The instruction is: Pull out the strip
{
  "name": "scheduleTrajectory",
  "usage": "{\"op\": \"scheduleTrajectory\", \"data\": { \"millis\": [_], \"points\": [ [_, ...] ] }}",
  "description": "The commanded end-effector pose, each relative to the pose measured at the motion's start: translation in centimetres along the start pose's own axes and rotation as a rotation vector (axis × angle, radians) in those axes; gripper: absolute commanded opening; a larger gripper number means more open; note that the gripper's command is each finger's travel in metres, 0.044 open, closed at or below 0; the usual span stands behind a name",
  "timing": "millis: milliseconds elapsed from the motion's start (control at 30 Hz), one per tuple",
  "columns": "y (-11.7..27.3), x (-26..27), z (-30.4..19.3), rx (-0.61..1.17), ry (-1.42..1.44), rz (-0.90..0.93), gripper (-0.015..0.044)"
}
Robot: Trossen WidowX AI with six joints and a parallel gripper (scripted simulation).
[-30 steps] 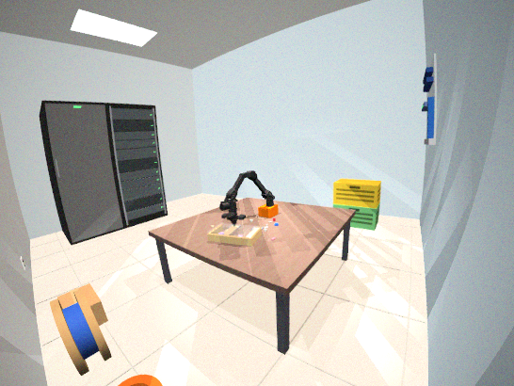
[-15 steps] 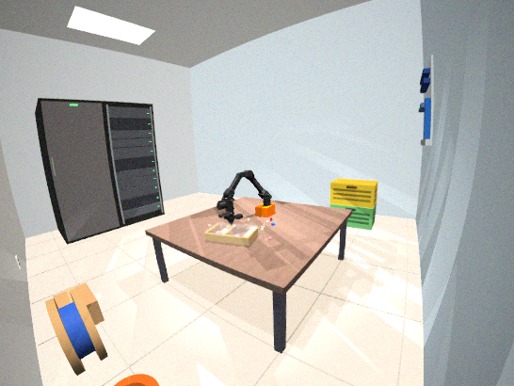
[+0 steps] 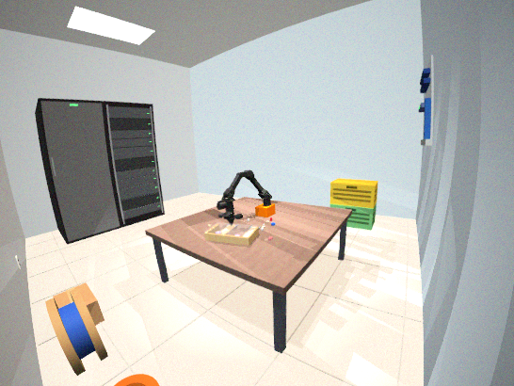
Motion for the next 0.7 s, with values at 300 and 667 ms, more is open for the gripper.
{"op": "scheduleTrajectory", "data": {
  "millis": [300,667],
  "points": [
    [-0.2,-0.2,-1.5,-0.002,0.002,0.001,0.0],
    [-0.3,-0.3,-3.3,-0.001,0.002,0.001,0.0]
  ]
}}
Point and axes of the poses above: the point midway between the two fingers, 35 mm back from their tips, its own y axis back along the fingers, its own x axis across the jaws, z = x × y, the point moved 5 cm from there along y, back along the fingers, and after that the axes turned 5 degrees about -y, right-handed, at the moved point
